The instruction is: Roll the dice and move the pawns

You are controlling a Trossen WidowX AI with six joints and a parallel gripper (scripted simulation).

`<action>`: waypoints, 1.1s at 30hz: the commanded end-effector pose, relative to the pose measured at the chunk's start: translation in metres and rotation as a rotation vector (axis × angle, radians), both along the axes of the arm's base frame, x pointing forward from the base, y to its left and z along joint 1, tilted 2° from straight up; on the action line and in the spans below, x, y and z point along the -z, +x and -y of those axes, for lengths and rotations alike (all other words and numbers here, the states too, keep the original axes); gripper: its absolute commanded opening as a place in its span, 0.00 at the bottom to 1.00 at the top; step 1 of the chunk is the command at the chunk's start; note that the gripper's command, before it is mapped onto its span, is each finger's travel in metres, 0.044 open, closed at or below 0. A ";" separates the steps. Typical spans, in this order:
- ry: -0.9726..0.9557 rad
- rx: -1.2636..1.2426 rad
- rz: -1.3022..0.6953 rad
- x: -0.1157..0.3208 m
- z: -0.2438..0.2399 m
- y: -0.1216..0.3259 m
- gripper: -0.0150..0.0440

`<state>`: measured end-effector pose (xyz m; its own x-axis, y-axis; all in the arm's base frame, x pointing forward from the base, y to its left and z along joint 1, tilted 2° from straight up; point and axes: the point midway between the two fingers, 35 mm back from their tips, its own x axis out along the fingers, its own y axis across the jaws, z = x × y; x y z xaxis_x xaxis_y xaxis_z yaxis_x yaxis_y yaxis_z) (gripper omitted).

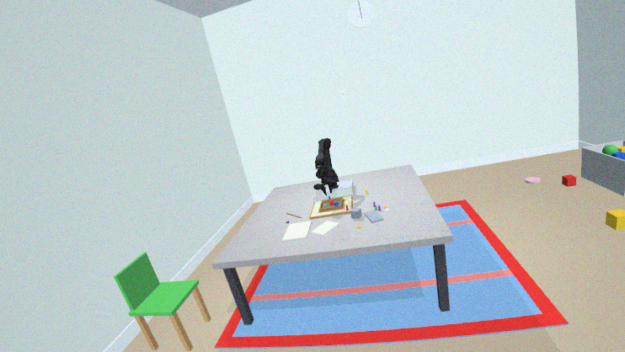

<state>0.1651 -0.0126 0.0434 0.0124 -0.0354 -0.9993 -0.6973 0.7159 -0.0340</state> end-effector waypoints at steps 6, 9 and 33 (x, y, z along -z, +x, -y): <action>-0.004 -0.003 -0.008 0.016 0.001 -0.001 0.59; -0.004 -0.003 -0.008 0.021 0.001 -0.001 0.59; -0.004 -0.003 -0.009 0.040 0.002 -0.002 0.28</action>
